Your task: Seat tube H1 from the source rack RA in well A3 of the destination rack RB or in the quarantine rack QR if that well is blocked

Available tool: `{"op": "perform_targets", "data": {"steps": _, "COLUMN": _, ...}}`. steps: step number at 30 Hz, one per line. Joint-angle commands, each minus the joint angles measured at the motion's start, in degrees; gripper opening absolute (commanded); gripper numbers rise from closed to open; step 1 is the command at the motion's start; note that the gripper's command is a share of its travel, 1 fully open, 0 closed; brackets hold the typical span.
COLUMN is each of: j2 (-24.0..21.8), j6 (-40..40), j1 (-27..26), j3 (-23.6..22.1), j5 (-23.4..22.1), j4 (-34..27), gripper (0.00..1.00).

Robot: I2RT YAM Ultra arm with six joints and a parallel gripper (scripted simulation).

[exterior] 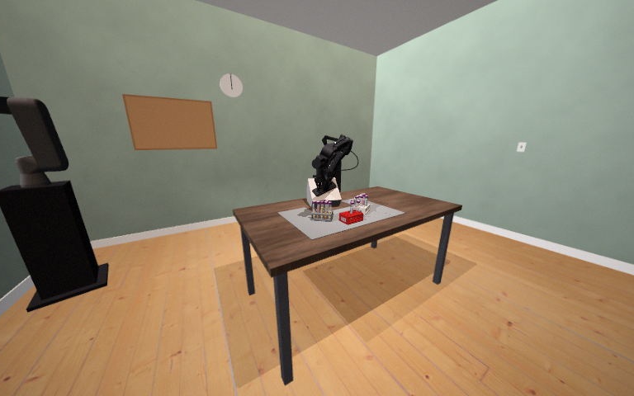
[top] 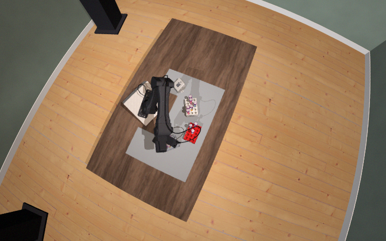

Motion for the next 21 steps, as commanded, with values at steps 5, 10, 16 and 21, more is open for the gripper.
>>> {"op": "perform_targets", "data": {"steps": 5, "j2": 7.24, "j6": -15.73, "j1": -10.47, "j3": 5.27, "j5": -10.09, "j4": -2.75, "gripper": 0.3}}
{"op": "perform_targets", "data": {"steps": 10, "j2": 5.43, "j6": -16.57, "j1": -10.33, "j3": 5.51, "j5": -10.65, "j4": -3.8, "gripper": 0.3}}
{"op": "perform_targets", "data": {"steps": 16, "j2": 5.25, "j6": -16.84, "j1": -10.46, "j3": 5.65, "j5": -10.84, "j4": -4.35, "gripper": 0.3}}
{"op": "perform_targets", "data": {"steps": 21, "j2": 5.25, "j6": -17.33, "j1": -10.9, "j3": 5.82, "j5": -11.02, "j4": -4.79, "gripper": 0.3}}
